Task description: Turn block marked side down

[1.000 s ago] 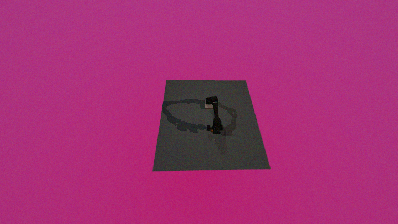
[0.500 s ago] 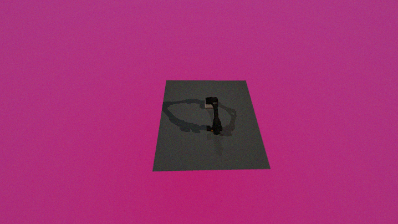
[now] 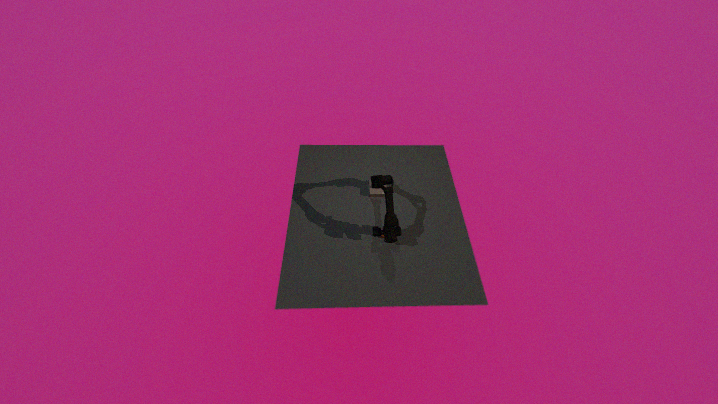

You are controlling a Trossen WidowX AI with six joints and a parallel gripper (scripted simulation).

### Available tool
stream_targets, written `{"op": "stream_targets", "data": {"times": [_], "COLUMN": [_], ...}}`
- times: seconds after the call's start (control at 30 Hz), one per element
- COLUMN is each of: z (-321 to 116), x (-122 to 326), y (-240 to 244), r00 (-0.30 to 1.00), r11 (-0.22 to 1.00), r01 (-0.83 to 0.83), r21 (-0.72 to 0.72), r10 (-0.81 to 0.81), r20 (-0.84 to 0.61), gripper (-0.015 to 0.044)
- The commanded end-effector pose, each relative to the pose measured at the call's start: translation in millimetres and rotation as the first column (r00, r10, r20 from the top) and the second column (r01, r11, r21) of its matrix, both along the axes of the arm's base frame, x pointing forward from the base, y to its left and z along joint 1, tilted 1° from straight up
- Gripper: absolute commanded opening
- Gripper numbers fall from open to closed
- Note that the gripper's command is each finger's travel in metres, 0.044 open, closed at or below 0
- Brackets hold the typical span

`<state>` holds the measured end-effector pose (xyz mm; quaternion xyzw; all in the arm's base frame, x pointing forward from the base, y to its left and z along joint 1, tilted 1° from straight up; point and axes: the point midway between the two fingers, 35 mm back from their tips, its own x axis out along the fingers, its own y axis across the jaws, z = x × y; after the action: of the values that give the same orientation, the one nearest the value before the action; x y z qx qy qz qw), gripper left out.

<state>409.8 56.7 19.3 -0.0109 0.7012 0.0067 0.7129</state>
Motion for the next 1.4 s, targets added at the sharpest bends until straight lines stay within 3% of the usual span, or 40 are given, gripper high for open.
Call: {"op": "stream_targets", "data": {"times": [0.0, 0.2, 0.4, 0.6, 1.37], "z": [-1, -1, 28, 28, 17], "x": [-1, -1, -1, -1, 3], "y": [0, 0, 0, 0, 1], "r00": [1.000, 1.000, 1.000, 1.000, 0.951], "r11": [1.000, 1.000, 1.000, 1.000, 1.000], "r01": [-0.003, -0.003, -0.003, -0.004, -0.011], "r21": [0.000, 0.000, 0.001, 0.001, 0.004], "r10": [0.003, 0.003, 0.003, 0.004, 0.009], "r20": [-0.003, -0.003, -0.003, 0.006, 0.309], "gripper": [0.0202, 0.0162, 0.0005, 0.0000, 0.0000]}}
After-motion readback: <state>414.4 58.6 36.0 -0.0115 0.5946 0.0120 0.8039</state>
